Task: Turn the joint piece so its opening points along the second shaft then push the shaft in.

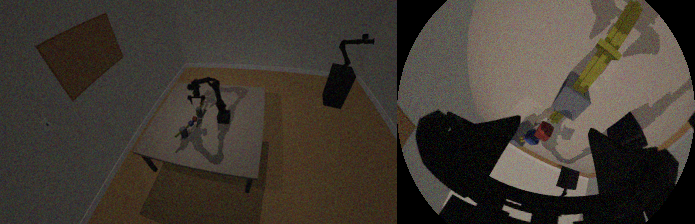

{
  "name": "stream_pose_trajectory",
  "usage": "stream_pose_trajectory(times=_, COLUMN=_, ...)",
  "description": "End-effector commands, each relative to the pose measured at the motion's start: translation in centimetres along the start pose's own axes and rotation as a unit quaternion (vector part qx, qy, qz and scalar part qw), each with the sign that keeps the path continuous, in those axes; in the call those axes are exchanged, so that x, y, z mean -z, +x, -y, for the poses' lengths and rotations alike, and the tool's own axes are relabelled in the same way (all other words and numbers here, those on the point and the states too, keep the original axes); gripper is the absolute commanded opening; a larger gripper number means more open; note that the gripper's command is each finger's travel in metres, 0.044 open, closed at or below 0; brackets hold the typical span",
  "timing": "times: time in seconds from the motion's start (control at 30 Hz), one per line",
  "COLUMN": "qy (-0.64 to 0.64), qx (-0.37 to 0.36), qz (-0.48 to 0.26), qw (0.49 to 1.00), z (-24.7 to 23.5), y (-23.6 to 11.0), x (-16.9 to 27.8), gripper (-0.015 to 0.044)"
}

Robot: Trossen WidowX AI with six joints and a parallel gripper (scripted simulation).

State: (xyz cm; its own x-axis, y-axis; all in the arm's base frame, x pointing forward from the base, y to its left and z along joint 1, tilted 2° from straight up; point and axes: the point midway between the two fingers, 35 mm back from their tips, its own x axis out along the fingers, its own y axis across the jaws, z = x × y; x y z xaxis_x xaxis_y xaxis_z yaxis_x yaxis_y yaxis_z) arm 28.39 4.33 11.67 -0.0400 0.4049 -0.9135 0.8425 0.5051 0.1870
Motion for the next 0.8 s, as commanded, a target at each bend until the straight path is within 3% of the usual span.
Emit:
stream_pose_trajectory(times=0.0, qy=0.056, qx=-0.007, qz=-0.018, qw=0.998, z=-0.2, y=0.7, x=1.3, gripper=0.044)
stream_pose_trajectory(times=0.33, qy=0.193, qx=0.0, qz=-0.067, qw=0.979, z=-0.5, y=2.6, x=4.1, gripper=0.044)
stream_pose_trajectory(times=0.57, qy=0.19, qx=-0.001, qz=-0.066, qw=0.979, z=-0.5, y=2.5, x=4.0, gripper=0.044)
stream_pose_trajectory(times=0.77, qy=0.106, qx=-0.008, qz=-0.035, qw=0.994, z=-0.4, y=1.8, x=1.8, gripper=0.044)
